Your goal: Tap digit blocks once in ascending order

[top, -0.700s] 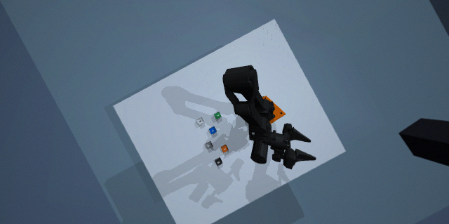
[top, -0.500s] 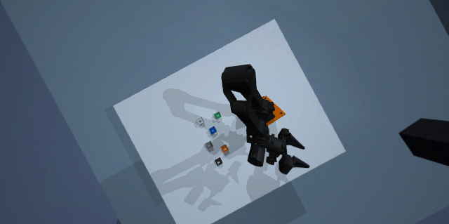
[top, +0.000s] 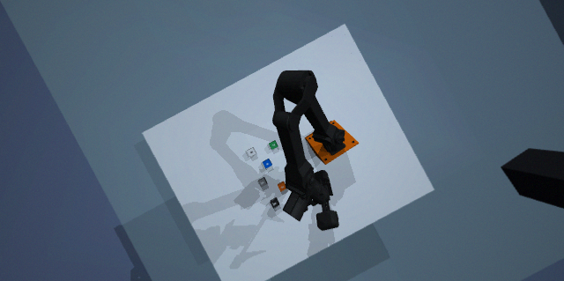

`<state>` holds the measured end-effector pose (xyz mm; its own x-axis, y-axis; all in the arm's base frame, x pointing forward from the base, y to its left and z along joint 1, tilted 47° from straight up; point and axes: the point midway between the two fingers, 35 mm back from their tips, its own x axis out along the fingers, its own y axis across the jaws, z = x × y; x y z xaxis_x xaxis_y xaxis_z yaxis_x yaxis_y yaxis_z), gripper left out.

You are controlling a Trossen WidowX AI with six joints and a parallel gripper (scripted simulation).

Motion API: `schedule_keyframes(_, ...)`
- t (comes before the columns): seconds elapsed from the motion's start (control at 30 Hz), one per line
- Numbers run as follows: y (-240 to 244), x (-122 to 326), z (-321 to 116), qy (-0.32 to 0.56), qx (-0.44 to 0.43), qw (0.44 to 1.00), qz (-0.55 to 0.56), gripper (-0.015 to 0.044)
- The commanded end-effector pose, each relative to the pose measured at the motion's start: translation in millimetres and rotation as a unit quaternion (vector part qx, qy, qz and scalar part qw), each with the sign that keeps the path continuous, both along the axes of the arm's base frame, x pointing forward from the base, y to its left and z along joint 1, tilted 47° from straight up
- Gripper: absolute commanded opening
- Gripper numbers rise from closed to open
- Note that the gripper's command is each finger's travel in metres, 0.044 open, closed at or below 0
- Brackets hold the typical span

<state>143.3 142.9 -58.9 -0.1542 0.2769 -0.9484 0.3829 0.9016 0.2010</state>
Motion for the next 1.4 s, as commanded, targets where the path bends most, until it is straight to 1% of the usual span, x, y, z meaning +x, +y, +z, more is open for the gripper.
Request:
schedule_keyframes(0.0,-59.3,45.4,28.1,-0.065,-0.16,0.985,0.029,0.04)
schedule_keyframes(0.27,-132.0,70.1,81.4,-0.074,-0.336,0.935,0.082,0.04)
schedule_keyframes(0.53,-203.6,77.0,162.0,-0.033,-0.5,0.851,0.155,0.04)
schedule_keyframes(1.37,-205.3,76.9,164.4,-0.031,-0.504,0.849,0.157,0.04)
